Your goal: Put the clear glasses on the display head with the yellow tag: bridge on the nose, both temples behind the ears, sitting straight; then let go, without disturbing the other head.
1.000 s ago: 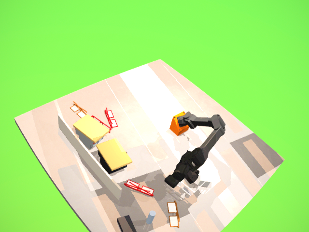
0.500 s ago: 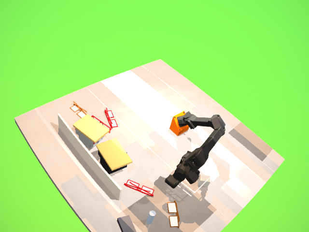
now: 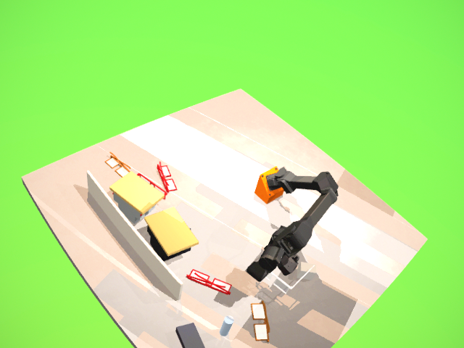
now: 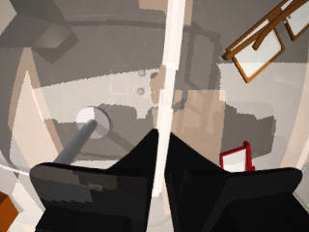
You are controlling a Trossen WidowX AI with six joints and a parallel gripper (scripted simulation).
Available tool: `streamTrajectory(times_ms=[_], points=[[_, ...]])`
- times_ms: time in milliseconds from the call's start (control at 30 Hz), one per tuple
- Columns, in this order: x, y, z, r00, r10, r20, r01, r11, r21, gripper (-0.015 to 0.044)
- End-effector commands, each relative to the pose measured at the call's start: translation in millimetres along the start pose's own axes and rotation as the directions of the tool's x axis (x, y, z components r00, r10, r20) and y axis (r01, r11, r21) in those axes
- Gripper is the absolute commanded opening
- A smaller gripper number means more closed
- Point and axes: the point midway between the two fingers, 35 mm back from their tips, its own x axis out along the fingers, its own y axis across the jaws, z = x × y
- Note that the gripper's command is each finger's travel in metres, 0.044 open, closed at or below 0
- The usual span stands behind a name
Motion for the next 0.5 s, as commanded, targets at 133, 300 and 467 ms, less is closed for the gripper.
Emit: streamTrajectory(times_ms=[133,300,467], points=[[-11.6,-0.9,-4.0,1.000,0.001,0.001,-0.001,1.000,-0.001,0.0000],[-36.3,-1.4,-6.2,1.000,0.001,-0.002,-0.001,1.000,-0.001,0.0000],[-58.1,0.0,-7.9,1.000,0.002,-0.002,-0.002,1.000,-0.001,0.0000]])
